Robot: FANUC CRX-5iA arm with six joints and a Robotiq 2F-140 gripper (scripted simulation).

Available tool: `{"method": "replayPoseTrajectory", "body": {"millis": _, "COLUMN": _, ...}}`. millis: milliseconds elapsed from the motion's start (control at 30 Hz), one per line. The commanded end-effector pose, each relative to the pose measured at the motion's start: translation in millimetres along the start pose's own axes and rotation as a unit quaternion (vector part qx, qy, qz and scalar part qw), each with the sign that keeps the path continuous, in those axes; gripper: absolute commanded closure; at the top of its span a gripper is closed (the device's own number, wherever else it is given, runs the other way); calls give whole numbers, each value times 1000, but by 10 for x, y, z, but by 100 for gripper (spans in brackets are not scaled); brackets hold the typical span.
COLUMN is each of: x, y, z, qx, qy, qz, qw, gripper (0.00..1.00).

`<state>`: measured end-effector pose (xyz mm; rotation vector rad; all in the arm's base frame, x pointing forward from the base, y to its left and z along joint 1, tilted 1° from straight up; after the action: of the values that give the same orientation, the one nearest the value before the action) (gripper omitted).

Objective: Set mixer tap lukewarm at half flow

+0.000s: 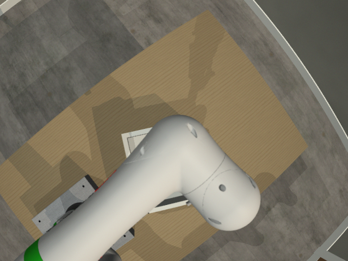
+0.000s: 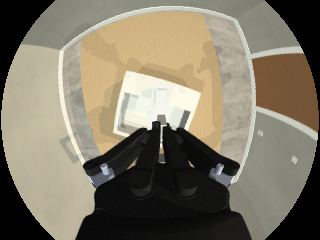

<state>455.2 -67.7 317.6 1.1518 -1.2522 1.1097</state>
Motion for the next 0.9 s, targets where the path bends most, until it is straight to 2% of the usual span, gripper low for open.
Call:
{"method": "replayPoseTrajectory", "body": {"millis": 0, "x": 2, "y": -1, "z": 0, "qx": 0, "qy": 0, "qz": 0, "qw": 1000, "gripper": 100}}
{"method": "replayPoseTrajectory", "body": {"millis": 200, "x": 2, "y": -1, "z": 0, "qx": 0, "qy": 0, "qz": 0, "qw": 1000, "gripper": 100}}
{"method": "replayPoseTrajectory", "body": {"millis": 233, "x": 2, "y": -1, "z": 0, "qx": 0, "qy": 0, "qz": 0, "qw": 1000, "gripper": 61}}
{"method": "replayPoseTrajectory", "body": {"millis": 867, "x": 2, "y": -1, "z": 0, "qx": 0, "qy": 0, "qz": 0, "qw": 1000, "gripper": 61}}
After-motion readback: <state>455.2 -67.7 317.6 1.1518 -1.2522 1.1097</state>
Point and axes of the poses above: the point where the finger pads meet when closed, its own x axis back along the fingers, its own z axis across the jaws, y = z × x, the point moved 4 cm from there along x, back along the fingers, and after that the axes turned 2 degrees about x, right-handed, at the moved point
